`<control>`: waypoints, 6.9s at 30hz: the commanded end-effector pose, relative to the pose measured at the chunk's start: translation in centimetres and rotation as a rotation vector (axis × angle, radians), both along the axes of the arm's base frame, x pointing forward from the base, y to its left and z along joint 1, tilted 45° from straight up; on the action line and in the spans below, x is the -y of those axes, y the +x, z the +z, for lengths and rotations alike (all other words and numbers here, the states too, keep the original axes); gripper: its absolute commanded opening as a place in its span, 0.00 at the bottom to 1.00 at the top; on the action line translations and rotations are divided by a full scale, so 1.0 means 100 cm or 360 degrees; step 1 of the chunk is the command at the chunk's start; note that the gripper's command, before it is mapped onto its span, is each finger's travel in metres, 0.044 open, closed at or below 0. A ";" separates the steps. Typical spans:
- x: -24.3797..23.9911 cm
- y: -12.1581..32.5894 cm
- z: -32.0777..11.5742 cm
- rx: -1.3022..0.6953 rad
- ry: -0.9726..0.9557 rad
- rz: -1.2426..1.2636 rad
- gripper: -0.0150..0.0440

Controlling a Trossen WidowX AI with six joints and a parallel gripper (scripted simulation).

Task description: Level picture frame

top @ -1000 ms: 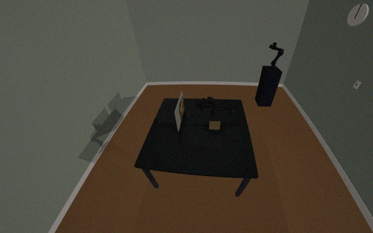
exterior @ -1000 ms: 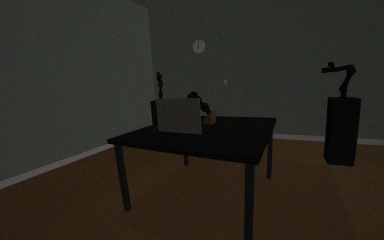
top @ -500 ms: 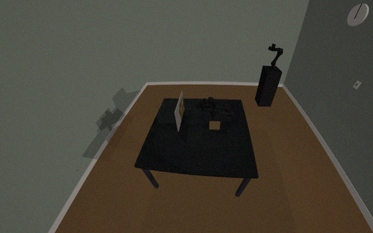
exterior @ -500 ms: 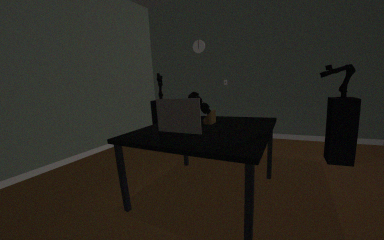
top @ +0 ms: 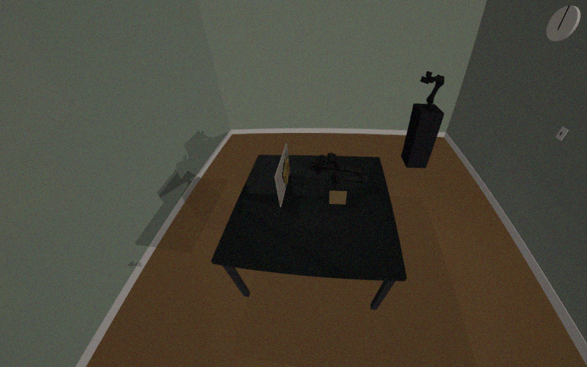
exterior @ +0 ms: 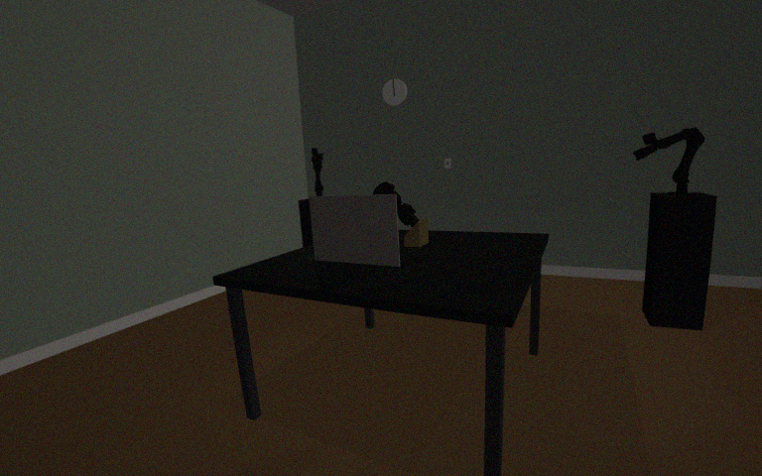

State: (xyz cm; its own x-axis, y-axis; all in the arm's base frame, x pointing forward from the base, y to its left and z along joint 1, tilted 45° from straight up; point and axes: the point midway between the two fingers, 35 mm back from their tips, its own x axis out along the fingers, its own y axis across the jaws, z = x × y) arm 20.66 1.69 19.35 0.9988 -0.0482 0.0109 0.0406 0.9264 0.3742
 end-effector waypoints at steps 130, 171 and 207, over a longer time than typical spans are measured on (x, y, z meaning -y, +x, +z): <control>0.049 0.150 -0.008 0.0024 0.0147 -0.0003 0.69; 0.051 0.187 -0.007 0.0028 0.0147 -0.0002 0.69; 0.051 0.188 -0.007 0.0028 0.0147 -0.0002 0.53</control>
State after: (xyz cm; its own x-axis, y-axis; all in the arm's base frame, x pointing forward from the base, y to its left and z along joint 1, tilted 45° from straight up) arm 39.39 -3.37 18.63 0.9985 -0.0492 0.0228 0.0335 0.8904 0.4540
